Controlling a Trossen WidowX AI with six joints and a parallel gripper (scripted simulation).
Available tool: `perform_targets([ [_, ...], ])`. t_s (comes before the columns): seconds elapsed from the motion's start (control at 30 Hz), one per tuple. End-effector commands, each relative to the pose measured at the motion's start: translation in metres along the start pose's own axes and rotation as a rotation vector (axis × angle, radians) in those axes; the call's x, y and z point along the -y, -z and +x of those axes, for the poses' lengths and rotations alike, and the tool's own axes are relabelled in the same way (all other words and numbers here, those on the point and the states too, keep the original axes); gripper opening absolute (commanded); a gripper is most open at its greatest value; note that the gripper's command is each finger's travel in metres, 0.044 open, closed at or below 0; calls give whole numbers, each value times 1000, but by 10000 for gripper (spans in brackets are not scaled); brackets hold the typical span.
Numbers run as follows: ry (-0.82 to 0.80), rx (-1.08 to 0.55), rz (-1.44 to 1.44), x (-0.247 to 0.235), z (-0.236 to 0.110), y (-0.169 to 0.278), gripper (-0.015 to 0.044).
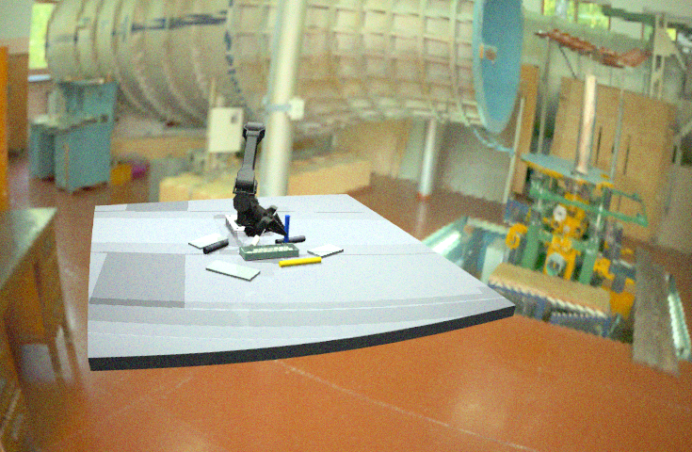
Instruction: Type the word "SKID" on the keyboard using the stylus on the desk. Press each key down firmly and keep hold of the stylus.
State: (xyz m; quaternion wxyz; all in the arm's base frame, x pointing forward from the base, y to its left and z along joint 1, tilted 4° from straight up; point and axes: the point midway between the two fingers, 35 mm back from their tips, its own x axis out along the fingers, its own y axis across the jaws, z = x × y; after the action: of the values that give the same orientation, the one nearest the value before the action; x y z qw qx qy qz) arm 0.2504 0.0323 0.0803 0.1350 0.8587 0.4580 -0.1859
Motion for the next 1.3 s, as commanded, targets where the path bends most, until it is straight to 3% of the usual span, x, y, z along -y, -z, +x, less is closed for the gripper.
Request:
perform_targets([
  [0.0, 2, 3, 11, 1, 1, -3, 81],
  [0.73, 2, 3, 11, 1, 2, -4, 81],
  [1.27, 1, 5, 15, 1, -15, 25, 85],
])
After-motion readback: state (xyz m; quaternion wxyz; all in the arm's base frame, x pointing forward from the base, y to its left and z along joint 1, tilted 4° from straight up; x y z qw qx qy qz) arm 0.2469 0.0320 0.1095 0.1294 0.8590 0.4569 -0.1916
